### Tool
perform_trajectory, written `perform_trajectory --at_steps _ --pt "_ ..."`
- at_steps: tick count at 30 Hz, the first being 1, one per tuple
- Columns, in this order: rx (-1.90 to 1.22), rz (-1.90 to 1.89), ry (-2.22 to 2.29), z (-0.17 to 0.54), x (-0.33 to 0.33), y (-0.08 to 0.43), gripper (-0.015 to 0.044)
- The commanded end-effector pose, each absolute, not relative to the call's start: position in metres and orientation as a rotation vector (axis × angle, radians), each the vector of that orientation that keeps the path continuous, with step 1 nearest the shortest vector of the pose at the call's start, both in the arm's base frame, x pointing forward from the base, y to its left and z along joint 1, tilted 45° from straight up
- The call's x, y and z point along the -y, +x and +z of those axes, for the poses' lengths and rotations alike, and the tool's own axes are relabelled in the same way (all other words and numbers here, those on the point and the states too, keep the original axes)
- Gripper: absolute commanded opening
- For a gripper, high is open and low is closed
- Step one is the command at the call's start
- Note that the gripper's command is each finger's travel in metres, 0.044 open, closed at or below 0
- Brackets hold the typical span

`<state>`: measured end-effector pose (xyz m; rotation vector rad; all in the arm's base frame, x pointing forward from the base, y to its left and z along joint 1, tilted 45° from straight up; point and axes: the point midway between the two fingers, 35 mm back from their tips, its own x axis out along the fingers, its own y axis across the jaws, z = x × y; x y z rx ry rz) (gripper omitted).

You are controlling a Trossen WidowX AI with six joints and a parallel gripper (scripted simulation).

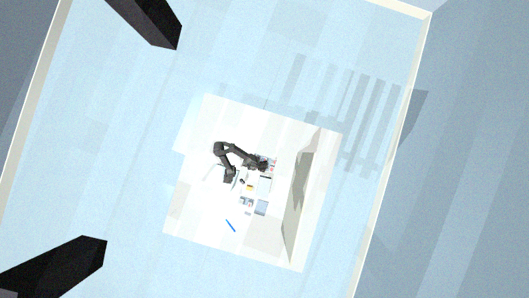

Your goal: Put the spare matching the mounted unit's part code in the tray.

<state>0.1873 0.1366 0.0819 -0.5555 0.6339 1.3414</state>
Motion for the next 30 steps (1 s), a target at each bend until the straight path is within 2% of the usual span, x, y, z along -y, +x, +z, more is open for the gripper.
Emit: perform_trajectory --at_steps 1,30 --pt "-0.645 1.339 -0.555 0.075 -0.140 0.187 0.0300" --pt "-0.637 1.340 -0.544 0.045 -0.176 0.185 0.0300"
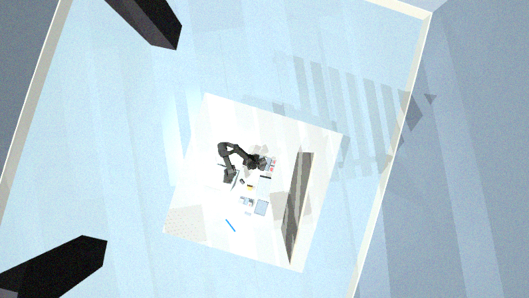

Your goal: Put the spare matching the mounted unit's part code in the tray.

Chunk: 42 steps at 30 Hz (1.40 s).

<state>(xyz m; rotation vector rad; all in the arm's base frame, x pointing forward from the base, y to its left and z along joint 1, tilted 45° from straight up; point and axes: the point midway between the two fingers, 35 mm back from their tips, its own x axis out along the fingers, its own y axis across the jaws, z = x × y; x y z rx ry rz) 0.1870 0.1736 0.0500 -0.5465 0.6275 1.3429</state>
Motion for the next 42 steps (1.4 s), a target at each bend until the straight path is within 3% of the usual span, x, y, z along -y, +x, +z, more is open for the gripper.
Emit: perform_trajectory --at_steps 1,10,15,22,27,42 --pt "-0.636 1.340 -0.543 0.045 -0.177 0.185 0.0300" --pt "-0.636 1.340 -0.542 0.044 -0.178 0.184 0.0300" --pt "-0.629 1.346 -0.542 0.045 -0.178 0.185 0.0169" --pt "-0.629 1.346 -0.542 0.045 -0.178 0.185 0.0122" --pt "-0.629 1.346 -0.542 0.045 -0.178 0.185 0.0000" --pt "-0.639 1.343 -0.553 0.063 -0.156 0.186 0.0000"
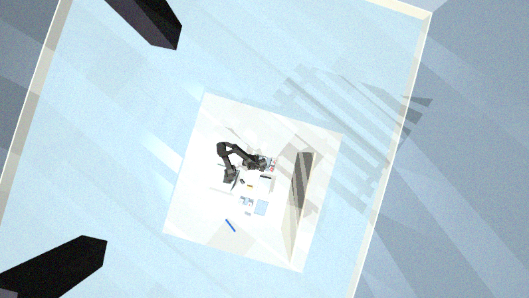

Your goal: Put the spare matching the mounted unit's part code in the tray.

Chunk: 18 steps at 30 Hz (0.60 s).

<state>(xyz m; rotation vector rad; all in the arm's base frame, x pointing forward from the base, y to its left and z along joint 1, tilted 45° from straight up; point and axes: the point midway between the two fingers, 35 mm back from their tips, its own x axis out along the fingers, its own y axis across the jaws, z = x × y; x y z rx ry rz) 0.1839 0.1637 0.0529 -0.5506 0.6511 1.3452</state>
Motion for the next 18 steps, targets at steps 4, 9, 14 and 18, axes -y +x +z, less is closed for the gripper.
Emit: perform_trajectory --at_steps 4,9,14,18 --pt "-0.642 1.341 -0.554 0.075 -0.143 0.185 0.0000" --pt "-0.641 1.340 -0.550 0.091 -0.128 0.180 0.0000" --pt "-0.638 1.339 -0.546 0.100 -0.121 0.176 0.0000" --pt "-0.650 1.337 -0.546 0.097 -0.121 0.176 0.0000"
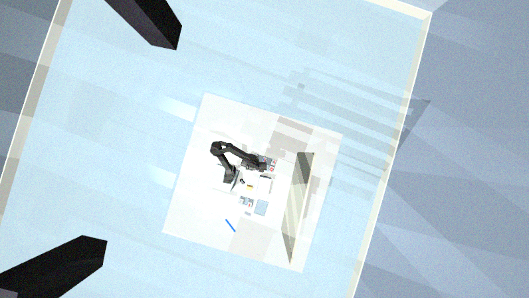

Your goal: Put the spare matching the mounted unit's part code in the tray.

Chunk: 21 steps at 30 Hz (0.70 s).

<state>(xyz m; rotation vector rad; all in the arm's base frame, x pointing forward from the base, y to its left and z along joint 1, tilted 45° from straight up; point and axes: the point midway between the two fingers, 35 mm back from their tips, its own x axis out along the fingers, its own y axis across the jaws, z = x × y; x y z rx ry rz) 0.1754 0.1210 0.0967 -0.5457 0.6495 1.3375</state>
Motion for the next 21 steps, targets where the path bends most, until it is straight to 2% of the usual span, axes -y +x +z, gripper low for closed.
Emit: perform_trajectory --at_steps 1,21 --pt "-0.651 1.337 -0.547 0.098 -0.119 0.176 0.0000" --pt "-0.645 1.338 -0.549 0.145 -0.067 0.169 0.0000"
